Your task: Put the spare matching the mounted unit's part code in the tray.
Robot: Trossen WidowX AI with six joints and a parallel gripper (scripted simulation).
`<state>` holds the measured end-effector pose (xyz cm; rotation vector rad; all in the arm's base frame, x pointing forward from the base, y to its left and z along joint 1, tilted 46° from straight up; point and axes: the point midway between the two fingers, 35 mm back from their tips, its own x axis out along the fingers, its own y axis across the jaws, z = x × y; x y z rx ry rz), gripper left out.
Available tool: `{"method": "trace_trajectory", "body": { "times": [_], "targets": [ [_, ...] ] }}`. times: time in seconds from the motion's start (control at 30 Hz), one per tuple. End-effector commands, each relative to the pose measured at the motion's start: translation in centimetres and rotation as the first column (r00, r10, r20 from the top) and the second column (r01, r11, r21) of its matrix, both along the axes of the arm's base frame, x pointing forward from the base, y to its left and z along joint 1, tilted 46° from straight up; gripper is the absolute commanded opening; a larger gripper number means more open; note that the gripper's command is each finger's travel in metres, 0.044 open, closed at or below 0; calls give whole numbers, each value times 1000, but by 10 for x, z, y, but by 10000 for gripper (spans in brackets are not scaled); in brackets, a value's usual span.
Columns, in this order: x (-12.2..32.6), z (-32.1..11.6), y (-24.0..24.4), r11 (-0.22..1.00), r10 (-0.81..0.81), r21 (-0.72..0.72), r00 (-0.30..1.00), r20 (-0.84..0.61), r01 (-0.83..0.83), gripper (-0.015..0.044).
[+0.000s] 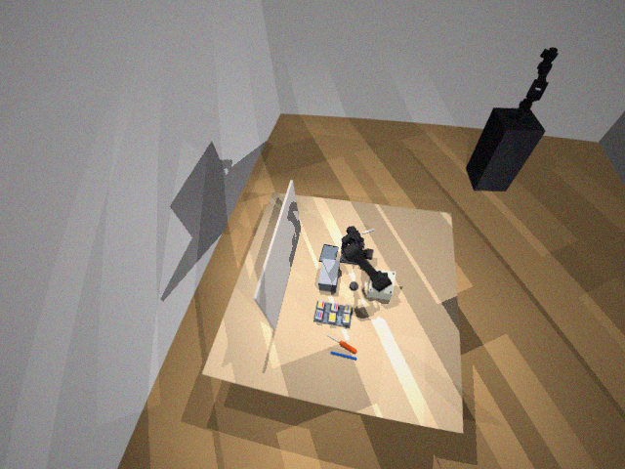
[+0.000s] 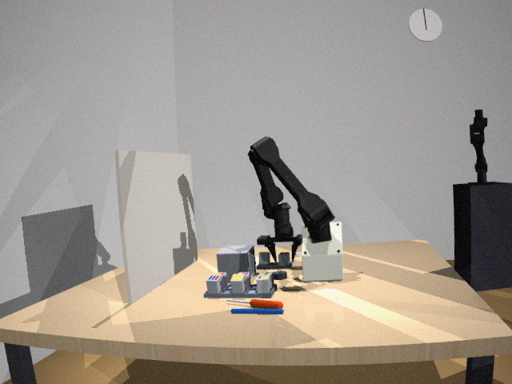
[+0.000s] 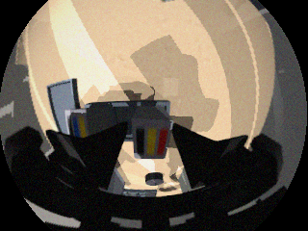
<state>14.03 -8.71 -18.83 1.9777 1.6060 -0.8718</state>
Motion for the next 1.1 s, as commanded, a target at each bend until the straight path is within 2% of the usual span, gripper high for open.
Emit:
{"method": "trace_trajectory", "body": {
  "times": [0.0,0.23,0.4,0.63,0.8,1.07],
  "targets": [
    [0,0,2,1000,-6,5,1000,-3,6,300],
    [0,0,2,1000,-6,5,1000,-3,6,300],
    [0,0,0,1000,0,0,1000,0,0,169],
    [0,0,0,1000,0,0,1000,0,0,122],
    [0,0,0,1000,0,0,1000,0,0,0],
    [0,1,-1,1000,0,0,1000,0,0,0]
  ]
}}
